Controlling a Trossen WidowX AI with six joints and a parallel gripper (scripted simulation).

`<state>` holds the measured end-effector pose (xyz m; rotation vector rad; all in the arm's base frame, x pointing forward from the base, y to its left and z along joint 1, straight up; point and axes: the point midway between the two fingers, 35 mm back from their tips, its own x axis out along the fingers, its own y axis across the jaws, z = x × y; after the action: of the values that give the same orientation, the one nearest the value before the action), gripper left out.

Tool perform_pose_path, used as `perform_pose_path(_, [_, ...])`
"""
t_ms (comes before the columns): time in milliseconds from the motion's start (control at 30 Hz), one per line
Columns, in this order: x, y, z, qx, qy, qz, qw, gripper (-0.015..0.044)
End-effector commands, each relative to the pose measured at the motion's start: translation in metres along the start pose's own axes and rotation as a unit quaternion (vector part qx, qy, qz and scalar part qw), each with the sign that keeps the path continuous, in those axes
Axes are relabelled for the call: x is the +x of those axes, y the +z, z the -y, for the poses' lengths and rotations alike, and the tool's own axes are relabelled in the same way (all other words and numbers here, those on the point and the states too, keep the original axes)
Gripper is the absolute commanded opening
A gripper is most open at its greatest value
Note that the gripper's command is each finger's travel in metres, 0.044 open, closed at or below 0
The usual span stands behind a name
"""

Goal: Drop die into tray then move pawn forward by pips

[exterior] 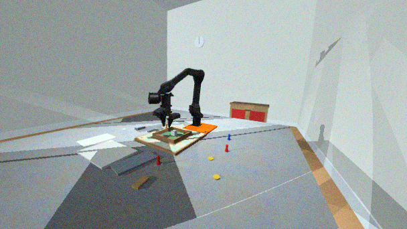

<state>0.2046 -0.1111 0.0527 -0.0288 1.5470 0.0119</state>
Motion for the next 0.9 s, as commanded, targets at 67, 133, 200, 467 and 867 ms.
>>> perform_pose_path(67, [0.003, -0.001, 0.000, -0.003, 0.001, -0.002, 1.000, 0.0121])
perform_pose_path(133, [0.003, -0.001, 0.000, -0.003, 0.001, -0.002, 1.000, 0.0069])
perform_pose_path(200, [0.003, -0.001, 0.000, -0.003, 0.001, -0.002, 1.000, 0.0055])
perform_pose_path(467, [0.003, -0.001, 0.000, -0.003, 0.001, -0.002, 1.000, 0.0000])
perform_pose_path(867, [-0.047, 0.007, 0.004, -0.001, 0.000, 0.000, 1.000, 0.0000])
